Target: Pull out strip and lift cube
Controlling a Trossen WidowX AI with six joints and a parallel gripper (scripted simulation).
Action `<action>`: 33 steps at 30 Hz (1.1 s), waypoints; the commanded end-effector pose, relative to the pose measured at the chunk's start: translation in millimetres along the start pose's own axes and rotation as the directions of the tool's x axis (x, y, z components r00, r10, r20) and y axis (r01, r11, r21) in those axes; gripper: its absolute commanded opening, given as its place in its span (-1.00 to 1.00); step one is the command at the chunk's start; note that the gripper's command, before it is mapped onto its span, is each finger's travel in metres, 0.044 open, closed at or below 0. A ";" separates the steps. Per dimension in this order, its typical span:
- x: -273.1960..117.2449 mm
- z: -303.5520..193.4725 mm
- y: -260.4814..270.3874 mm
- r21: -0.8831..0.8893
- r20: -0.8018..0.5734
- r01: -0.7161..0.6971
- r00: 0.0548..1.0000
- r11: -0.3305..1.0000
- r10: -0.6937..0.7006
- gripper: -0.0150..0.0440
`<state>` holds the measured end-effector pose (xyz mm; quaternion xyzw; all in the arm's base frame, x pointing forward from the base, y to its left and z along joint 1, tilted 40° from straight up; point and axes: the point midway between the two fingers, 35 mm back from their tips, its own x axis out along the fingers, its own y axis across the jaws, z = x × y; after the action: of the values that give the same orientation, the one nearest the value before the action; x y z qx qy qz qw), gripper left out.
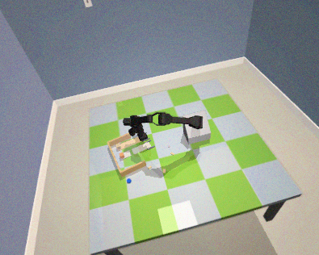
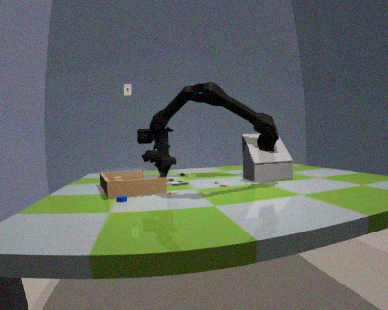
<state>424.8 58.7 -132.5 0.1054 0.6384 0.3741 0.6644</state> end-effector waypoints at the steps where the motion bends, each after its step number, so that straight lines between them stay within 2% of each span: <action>1: 4.5 -0.7 0.8 0.003 -0.002 -0.008 1.000 1.000 0.008 -0.49; 15: 5.7 -1.4 0.5 0.003 -0.002 -0.008 1.000 1.000 0.008 -0.49; 33: 6.3 -29.3 -1.5 0.004 -0.003 -0.007 1.000 1.000 0.007 -0.49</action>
<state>410.6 51.3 -138.1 0.1089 0.6309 0.3758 0.6700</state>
